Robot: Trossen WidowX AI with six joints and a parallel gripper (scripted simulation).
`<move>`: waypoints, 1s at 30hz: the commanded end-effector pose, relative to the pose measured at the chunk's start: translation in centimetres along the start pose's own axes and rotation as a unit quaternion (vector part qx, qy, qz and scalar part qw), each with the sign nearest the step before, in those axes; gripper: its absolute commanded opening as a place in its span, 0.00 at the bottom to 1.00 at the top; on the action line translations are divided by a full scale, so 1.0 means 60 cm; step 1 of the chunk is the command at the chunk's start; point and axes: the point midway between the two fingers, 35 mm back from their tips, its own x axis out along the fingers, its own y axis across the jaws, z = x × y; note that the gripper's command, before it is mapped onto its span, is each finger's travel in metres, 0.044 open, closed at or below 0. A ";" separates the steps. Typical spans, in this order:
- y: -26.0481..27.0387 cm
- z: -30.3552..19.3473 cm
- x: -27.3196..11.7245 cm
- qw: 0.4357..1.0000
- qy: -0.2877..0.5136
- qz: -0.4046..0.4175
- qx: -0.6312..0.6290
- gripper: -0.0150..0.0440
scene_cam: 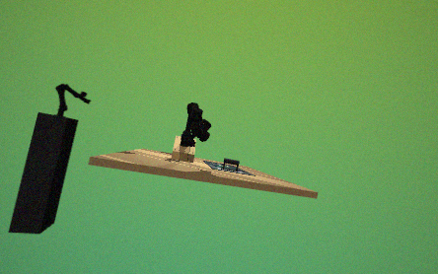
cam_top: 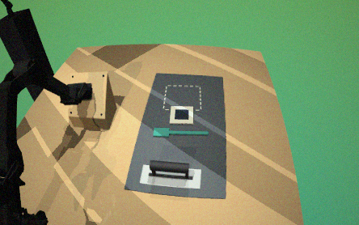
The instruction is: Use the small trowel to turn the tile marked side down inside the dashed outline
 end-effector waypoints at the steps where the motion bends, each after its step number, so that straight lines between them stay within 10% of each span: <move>1: 0.000 0.000 0.000 1.000 0.000 0.000 0.000 0.89; 11: 0.000 0.000 0.000 1.000 0.000 0.000 0.000 0.44; 30: 0.000 0.000 0.000 1.000 0.000 0.000 0.000 0.25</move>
